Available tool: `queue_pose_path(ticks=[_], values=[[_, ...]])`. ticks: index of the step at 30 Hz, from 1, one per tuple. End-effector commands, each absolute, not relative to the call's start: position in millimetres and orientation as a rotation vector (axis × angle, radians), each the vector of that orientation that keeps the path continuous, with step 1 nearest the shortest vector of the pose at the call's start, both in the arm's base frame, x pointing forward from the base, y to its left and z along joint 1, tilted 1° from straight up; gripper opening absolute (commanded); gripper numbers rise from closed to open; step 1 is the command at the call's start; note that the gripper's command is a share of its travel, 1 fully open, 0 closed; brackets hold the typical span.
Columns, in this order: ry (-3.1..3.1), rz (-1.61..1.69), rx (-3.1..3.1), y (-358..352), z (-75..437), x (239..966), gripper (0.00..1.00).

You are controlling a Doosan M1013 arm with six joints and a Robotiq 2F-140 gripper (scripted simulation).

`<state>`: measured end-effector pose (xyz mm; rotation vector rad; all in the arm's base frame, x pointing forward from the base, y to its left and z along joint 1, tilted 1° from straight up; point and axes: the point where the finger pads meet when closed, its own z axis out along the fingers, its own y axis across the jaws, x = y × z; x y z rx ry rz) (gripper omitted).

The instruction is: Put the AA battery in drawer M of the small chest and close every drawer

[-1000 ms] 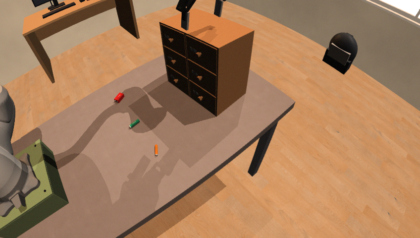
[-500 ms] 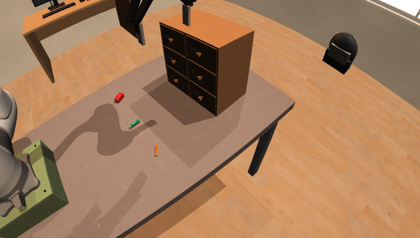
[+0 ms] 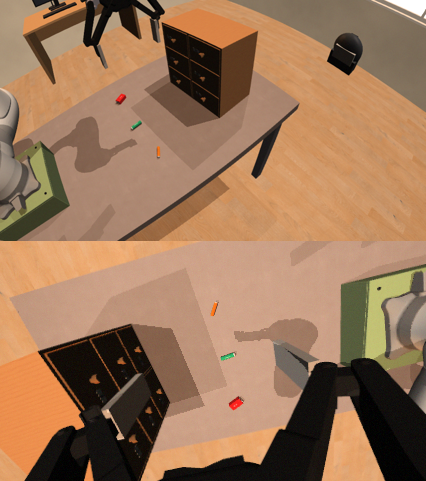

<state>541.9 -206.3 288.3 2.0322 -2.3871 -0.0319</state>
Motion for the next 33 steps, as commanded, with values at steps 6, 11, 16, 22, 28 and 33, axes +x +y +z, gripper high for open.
queue_pose_path(ticks=[6, 11, 16, 22, 28, 33], values=[[-2.392, -0.028, 2.022, -208.8, 287.3, 536.3, 1.00], [-2.392, -0.028, 2.022, -208.8, 287.3, 536.3, 1.00], [-2.392, -0.028, 2.022, -208.8, 287.3, 536.3, 1.00], [-2.392, -0.028, 2.022, -208.8, 287.3, 536.3, 1.00], [-2.392, -0.028, 2.022, -208.8, 287.3, 536.3, 1.00], [-2.426, -0.028, 1.981, -208.4, 284.2, 538.2, 1.00]])
